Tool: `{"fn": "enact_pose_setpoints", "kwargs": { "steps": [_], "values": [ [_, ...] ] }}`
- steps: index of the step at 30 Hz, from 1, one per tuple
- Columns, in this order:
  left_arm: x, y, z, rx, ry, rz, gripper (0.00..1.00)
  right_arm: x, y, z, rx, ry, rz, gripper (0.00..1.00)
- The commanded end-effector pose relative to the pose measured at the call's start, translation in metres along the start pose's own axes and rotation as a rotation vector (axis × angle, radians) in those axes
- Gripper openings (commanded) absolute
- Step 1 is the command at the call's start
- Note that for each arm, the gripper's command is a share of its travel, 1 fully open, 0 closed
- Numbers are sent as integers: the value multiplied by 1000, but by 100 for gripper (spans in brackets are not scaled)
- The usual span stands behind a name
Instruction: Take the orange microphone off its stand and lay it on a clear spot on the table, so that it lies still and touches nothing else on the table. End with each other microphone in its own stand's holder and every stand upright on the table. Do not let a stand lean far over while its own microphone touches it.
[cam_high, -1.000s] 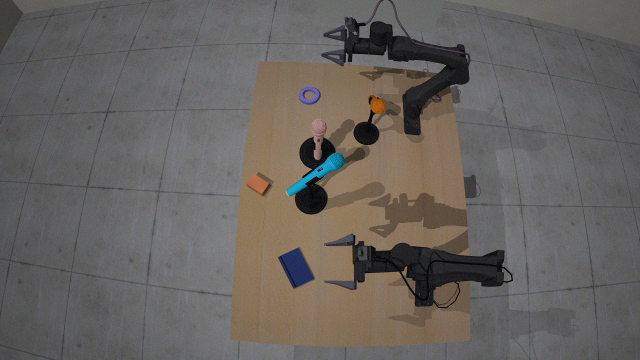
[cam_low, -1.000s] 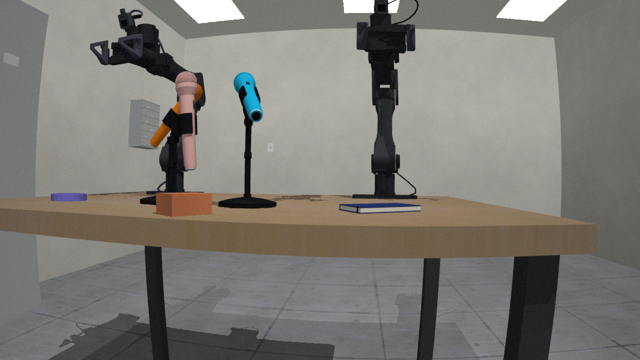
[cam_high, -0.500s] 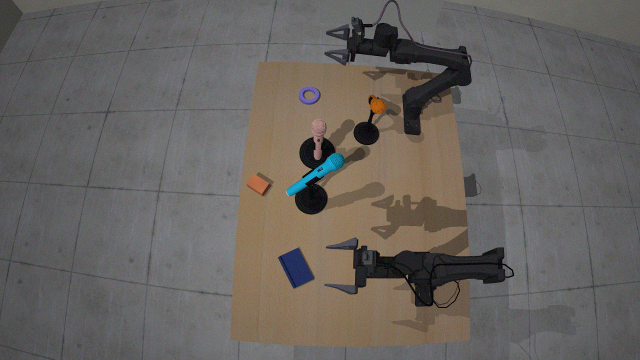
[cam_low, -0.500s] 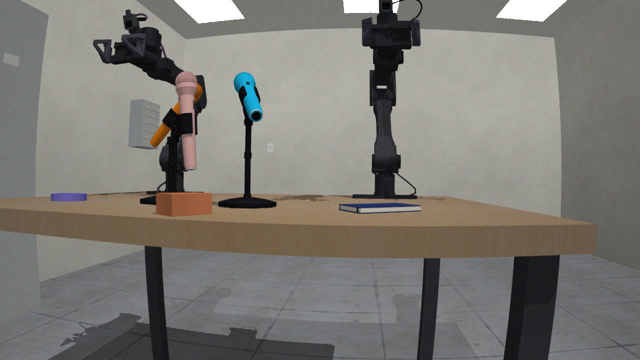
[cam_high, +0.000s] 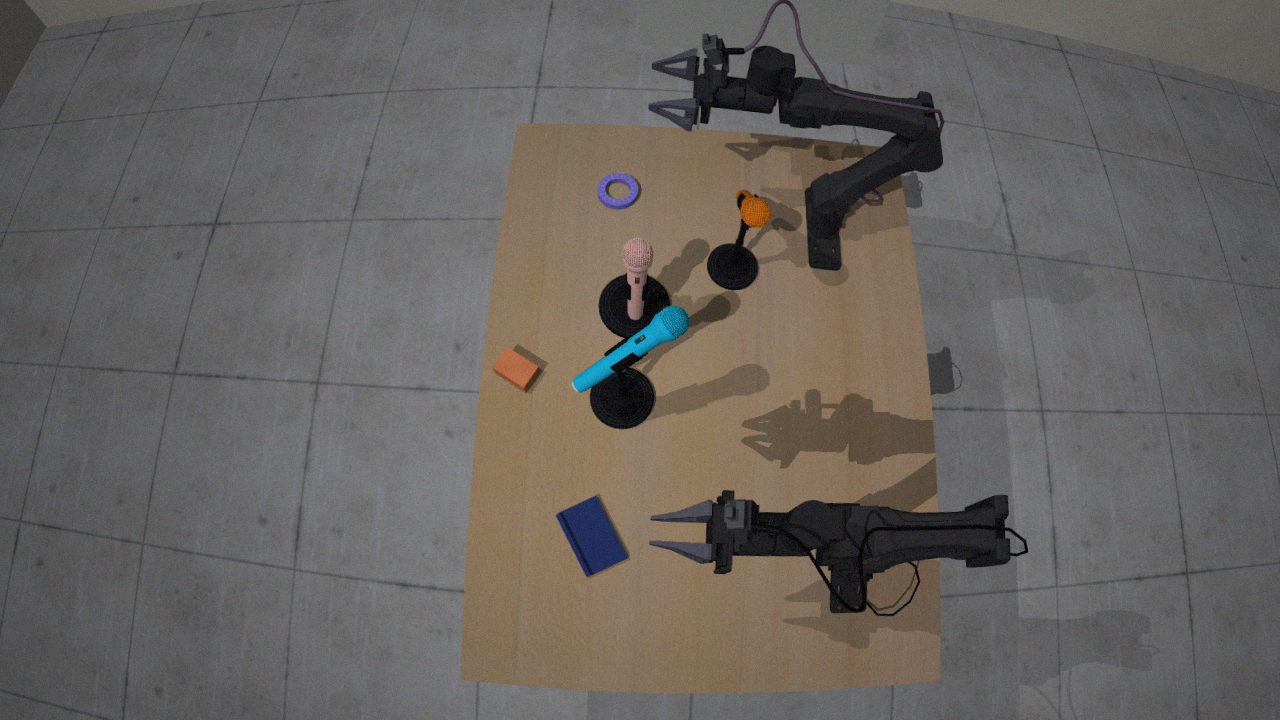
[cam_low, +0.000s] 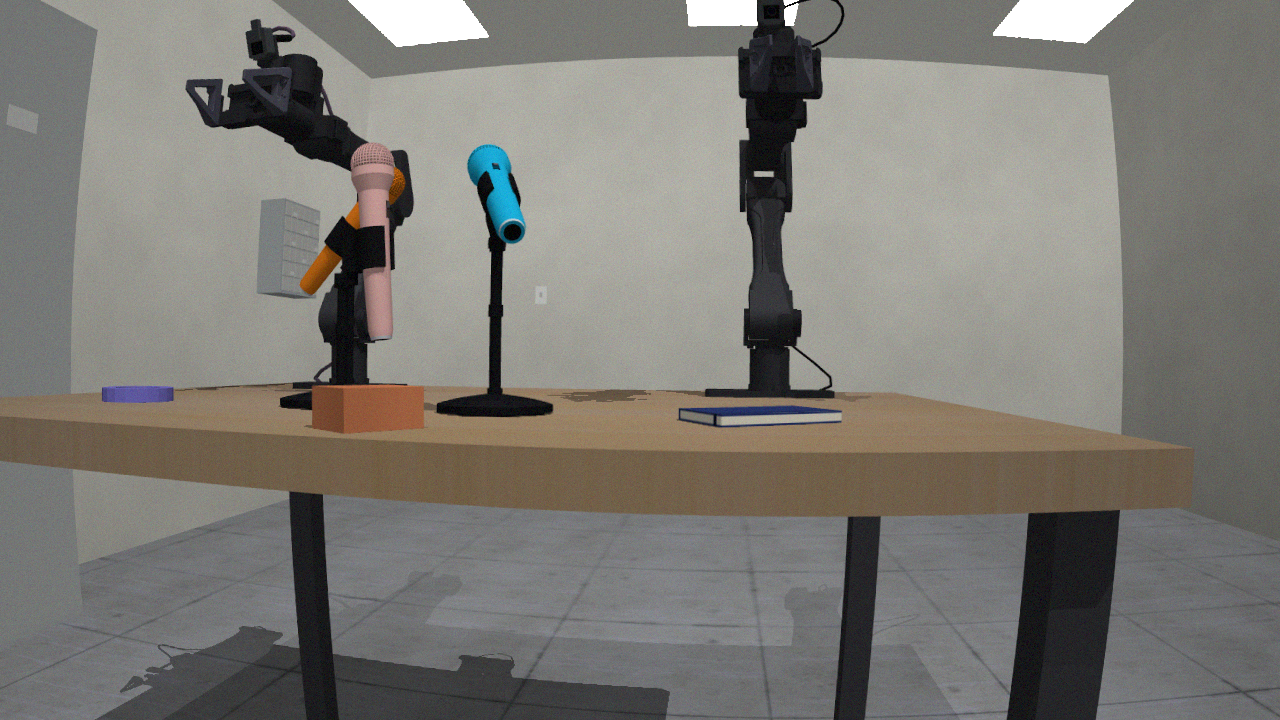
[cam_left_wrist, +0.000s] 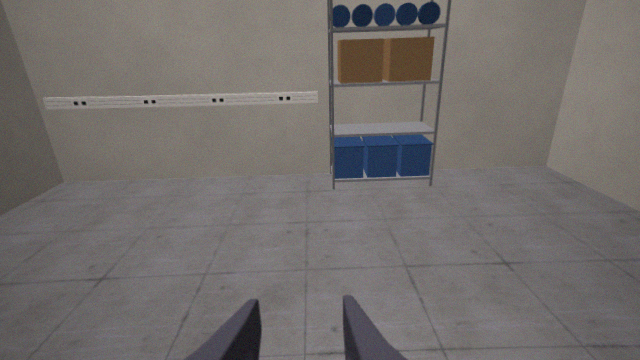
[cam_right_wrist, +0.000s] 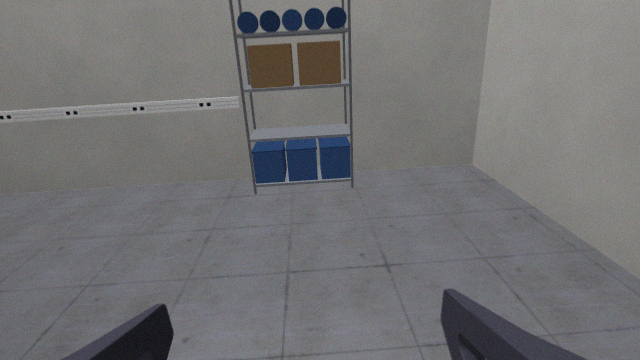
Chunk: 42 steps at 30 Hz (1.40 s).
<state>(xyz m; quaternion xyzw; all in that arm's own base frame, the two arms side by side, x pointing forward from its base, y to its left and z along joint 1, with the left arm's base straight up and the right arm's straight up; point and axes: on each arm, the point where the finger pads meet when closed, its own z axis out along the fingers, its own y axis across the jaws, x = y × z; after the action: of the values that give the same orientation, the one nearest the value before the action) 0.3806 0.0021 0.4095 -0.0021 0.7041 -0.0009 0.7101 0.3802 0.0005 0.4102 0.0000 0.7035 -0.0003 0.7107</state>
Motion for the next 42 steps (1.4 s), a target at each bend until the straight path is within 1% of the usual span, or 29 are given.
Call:
{"fn": "enact_pose_setpoints", "kwargs": {
  "steps": [1,3,4,24,25,26,27,30,31,35,37,38,39,40,41,42],
  "values": [
    [-31,-3,-5,12,-69,-6,31,-20,2,-8,-2,-35,1,100],
    [-31,-3,-5,12,-69,-6,31,-20,2,-8,-2,-35,1,100],
    [-31,-3,-5,12,-69,-6,31,-20,2,-8,-2,-35,1,31],
    [-31,-3,-5,12,-69,-6,31,-20,2,-8,-3,-35,1,31],
    [-21,-19,5,56,-46,1,31,-20,2,-8,-3,-35,1,31],
    [-24,-20,6,43,-56,0,31,-20,2,-8,-3,-35,1,31],
    [-22,-30,8,61,-55,-1,31,-20,2,-8,-3,-35,1,31],
    [-26,-70,14,136,-76,-5,31,-20,2,-8,-3,-35,1,31],
    [-30,-82,15,154,-91,-9,31,-20,2,-8,-3,-35,1,31],
    [-26,-140,15,264,-90,-21,31,-20,2,-8,-3,-35,1,31],
    [-26,-140,15,264,-90,-21,31,-20,2,-8,-3,-35,1,31],
    [-24,-154,14,291,-88,-23,31,-20,2,-8,-3,-35,1,31],
    [-29,-150,13,277,-100,-28,31,-20,2,-8,-2,-35,1,31],
    [-20,-168,12,323,-78,-21,31,-20,2,-8,-2,-35,1,31],
    [-19,-177,10,341,-78,-23,31,-20,2,-8,-2,-35,1,31],
    [-12,-201,7,391,-64,-18,31,-20,2,-8,-3,-35,1,31]
  ]
}}
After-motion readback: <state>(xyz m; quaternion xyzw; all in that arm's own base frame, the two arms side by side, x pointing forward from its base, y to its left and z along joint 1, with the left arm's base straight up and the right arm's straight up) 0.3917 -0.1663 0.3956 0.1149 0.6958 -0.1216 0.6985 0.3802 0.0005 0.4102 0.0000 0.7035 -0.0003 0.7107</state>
